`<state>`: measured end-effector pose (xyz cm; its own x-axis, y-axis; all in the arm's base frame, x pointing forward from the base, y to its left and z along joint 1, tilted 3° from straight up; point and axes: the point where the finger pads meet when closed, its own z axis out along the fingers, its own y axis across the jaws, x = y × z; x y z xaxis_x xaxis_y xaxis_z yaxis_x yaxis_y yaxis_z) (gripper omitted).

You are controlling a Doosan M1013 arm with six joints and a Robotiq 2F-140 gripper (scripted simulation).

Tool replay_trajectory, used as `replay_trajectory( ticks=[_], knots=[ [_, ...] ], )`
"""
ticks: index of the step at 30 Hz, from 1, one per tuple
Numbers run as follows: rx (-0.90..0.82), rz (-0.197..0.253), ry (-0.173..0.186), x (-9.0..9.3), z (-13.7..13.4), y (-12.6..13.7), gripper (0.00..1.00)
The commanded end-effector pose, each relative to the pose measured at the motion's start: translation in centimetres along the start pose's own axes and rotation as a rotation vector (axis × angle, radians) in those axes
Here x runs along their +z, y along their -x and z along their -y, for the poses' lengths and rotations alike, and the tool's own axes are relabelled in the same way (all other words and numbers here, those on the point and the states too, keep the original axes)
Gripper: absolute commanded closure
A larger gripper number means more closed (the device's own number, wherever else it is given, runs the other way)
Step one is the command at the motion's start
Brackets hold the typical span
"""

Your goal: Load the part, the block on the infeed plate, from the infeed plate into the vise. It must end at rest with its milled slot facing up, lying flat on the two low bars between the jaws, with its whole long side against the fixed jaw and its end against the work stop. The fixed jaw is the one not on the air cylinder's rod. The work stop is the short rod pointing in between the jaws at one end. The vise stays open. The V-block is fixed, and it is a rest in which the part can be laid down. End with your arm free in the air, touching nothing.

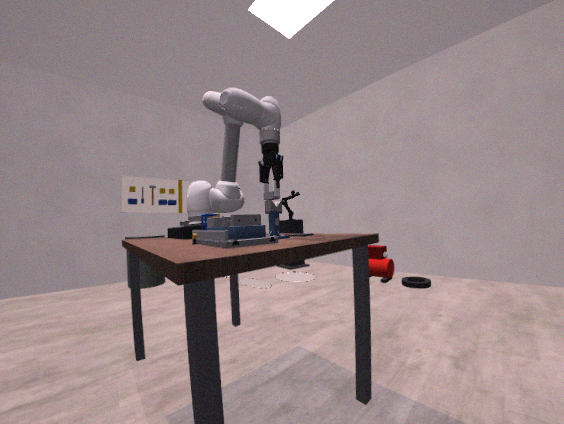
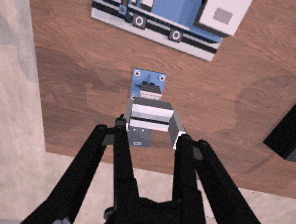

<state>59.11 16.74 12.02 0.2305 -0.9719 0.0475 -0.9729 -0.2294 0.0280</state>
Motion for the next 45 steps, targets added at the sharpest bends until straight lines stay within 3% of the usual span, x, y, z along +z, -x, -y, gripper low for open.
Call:
replay_trajectory(
  ticks=[1, 27, 45],
  knots=[
    [0.002, 0.008, -0.005, -0.1, -0.1, 0.0, 1.00],
    [0.002, 0.008, -0.005, -0.2, -0.1, 0.0, 1.00],
    [0.002, 0.008, -0.005, -1.9, -0.1, 0.0, 1.00]
  ],
)
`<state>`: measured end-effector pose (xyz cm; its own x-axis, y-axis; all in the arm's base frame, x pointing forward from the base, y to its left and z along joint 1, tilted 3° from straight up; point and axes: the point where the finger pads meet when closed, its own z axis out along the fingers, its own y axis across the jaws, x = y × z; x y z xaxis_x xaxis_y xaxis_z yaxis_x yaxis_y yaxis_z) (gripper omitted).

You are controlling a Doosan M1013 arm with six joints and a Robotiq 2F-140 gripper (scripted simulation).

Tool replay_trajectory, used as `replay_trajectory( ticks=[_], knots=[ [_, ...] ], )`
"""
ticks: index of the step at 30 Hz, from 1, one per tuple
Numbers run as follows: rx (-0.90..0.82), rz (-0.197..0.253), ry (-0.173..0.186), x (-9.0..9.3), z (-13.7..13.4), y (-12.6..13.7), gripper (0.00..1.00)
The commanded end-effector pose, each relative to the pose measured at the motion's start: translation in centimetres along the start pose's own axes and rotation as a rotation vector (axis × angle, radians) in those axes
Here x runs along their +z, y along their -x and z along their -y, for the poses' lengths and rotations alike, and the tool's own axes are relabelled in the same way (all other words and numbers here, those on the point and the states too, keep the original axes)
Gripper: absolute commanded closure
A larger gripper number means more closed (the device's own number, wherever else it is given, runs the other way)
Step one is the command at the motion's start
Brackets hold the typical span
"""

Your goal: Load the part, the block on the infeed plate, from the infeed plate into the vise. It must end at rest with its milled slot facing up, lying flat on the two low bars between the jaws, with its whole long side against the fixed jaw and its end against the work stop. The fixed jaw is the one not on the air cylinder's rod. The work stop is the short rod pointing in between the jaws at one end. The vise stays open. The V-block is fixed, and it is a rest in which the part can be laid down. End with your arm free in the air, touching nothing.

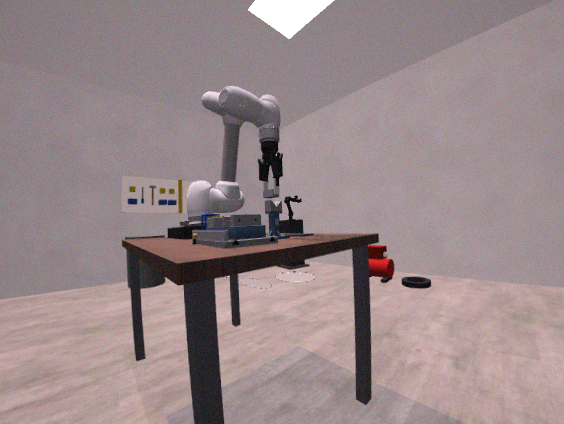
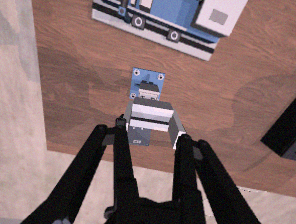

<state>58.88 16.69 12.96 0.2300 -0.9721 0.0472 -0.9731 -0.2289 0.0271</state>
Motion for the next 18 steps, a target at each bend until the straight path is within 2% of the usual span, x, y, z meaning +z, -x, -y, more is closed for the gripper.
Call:
replay_trajectory(
  ticks=[1, 18],
  knots=[
    [0.001, 0.008, -0.004, -1.2, 0.1, 0.0, 1.00],
    [0.001, 0.008, -0.004, -3.5, 0.1, 0.0, 1.00]
  ],
)
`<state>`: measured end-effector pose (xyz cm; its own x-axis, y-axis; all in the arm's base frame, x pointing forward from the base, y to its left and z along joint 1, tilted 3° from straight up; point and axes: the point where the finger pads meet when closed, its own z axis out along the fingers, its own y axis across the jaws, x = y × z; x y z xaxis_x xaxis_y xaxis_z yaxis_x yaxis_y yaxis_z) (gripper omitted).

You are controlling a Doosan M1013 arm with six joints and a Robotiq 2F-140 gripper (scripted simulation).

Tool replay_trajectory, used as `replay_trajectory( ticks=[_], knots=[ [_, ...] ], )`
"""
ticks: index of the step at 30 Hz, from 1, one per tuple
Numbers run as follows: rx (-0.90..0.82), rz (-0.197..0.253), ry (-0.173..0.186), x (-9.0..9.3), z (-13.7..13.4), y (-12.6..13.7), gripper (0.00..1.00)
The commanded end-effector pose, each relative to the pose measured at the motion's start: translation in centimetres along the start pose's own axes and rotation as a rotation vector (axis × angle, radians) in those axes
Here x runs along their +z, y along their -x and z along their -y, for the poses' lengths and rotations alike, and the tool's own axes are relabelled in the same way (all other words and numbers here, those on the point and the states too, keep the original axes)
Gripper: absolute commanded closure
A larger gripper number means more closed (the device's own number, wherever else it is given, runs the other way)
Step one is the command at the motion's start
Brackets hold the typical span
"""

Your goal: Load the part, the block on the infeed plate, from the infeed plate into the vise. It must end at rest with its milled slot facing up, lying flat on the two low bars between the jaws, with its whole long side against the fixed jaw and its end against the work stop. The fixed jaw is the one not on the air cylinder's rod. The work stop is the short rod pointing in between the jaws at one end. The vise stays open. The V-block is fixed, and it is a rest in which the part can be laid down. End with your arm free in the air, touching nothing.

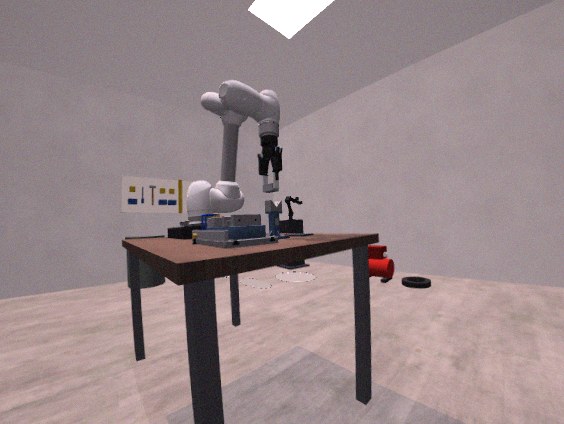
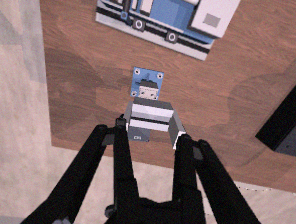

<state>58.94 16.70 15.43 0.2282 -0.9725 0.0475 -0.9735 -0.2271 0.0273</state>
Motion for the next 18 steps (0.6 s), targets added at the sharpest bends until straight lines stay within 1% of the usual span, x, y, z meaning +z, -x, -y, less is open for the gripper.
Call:
replay_trajectory(
  ticks=[1, 6, 18],
  knots=[
    [-0.001, 0.008, -0.004, -1.17, 0.11, 0.10, 1.00],
    [-0.001, 0.008, -0.004, -1.66, 0.11, 0.10, 1.00],
    [-0.001, 0.008, -0.004, -2.04, 0.11, 0.10, 1.00]
  ],
)
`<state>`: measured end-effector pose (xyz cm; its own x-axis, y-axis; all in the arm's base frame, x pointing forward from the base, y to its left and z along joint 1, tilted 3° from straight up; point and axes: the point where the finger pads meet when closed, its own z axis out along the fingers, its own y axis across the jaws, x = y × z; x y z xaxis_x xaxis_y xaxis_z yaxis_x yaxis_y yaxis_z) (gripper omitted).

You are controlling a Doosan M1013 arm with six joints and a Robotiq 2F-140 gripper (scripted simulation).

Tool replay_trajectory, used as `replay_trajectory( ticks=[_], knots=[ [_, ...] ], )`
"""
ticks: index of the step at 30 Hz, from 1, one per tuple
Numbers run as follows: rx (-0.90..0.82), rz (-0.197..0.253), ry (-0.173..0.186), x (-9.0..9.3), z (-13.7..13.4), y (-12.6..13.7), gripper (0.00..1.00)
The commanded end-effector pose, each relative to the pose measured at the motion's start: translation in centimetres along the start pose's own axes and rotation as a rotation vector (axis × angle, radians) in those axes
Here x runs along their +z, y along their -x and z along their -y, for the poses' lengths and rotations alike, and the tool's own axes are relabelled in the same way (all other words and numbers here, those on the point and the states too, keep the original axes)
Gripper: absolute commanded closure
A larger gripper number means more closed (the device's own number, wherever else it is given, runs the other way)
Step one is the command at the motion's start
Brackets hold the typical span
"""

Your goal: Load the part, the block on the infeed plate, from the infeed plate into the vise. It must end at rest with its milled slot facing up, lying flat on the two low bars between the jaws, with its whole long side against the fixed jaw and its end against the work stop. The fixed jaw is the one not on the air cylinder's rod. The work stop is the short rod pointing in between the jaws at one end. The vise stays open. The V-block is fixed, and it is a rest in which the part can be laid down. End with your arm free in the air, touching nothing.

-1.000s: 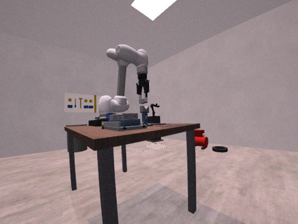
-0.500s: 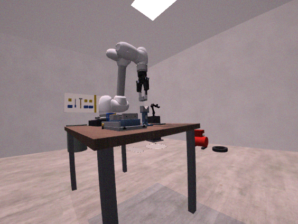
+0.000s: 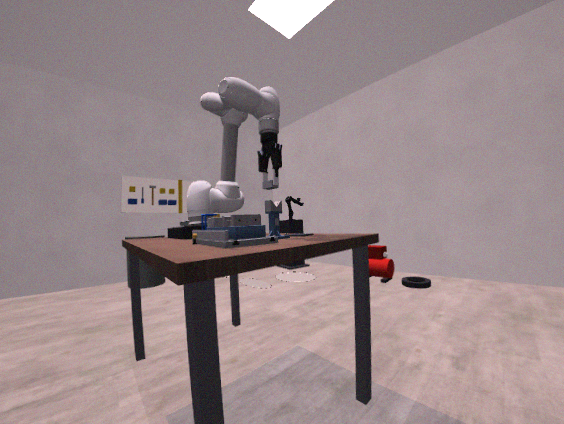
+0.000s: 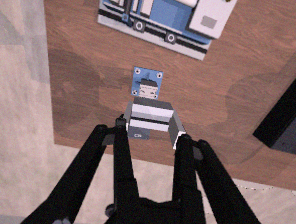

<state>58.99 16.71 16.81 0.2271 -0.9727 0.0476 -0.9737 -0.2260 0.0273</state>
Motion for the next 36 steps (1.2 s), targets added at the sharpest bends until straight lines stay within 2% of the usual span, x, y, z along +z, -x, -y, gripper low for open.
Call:
replay_trajectory(
  ticks=[1, 24, 36],
  knots=[
    [-0.002, 0.008, -0.004, -0.7, 0.1, 0.2, 1.00],
    [-0.041, 0.008, -0.005, -0.7, 0.4, -0.4, 1.00],
    [-0.162, 0.008, -0.005, -0.7, 1.2, -2.1, 1.00]
  ],
)
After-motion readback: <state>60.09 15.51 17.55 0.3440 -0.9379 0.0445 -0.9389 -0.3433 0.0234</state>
